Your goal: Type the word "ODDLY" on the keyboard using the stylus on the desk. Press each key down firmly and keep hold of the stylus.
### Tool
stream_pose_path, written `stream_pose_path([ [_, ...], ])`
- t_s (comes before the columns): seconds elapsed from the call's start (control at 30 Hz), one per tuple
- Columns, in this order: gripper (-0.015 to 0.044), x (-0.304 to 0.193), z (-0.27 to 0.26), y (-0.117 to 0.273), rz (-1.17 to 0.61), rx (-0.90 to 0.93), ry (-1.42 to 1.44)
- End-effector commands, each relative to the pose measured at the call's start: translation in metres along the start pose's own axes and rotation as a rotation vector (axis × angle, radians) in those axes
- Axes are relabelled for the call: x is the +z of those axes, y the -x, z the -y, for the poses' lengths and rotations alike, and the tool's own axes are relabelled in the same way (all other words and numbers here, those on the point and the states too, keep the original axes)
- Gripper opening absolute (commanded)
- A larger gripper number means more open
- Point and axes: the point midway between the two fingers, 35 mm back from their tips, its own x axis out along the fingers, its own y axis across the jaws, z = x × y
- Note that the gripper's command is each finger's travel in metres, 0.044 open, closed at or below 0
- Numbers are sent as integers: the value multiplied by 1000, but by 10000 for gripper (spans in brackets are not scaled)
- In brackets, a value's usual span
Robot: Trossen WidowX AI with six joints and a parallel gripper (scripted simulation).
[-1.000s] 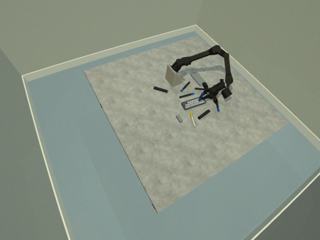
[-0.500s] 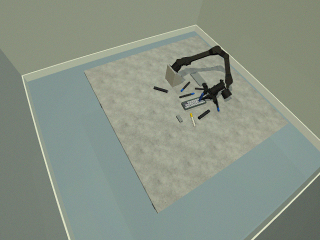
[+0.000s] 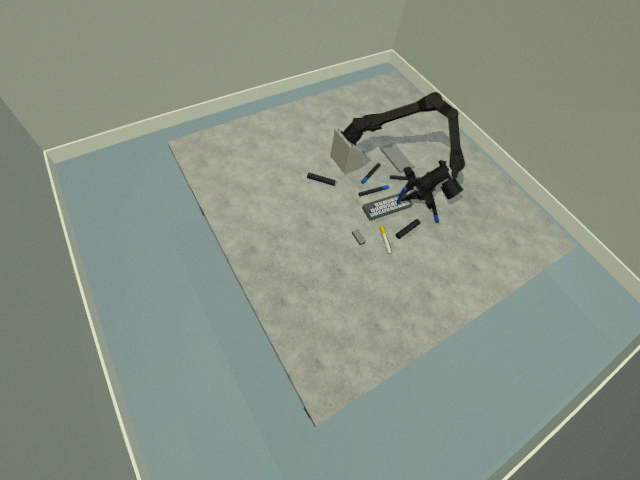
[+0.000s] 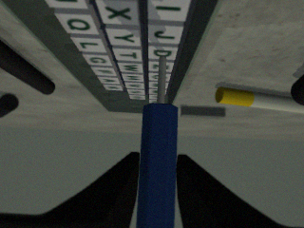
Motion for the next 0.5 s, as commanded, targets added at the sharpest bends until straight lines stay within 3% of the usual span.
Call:
stream_pose_path([
  [0.0, 81, 2, 0, -1, 3, 1, -7],
  [0.47, 81, 4, 0, -3, 3, 1, -7],
])
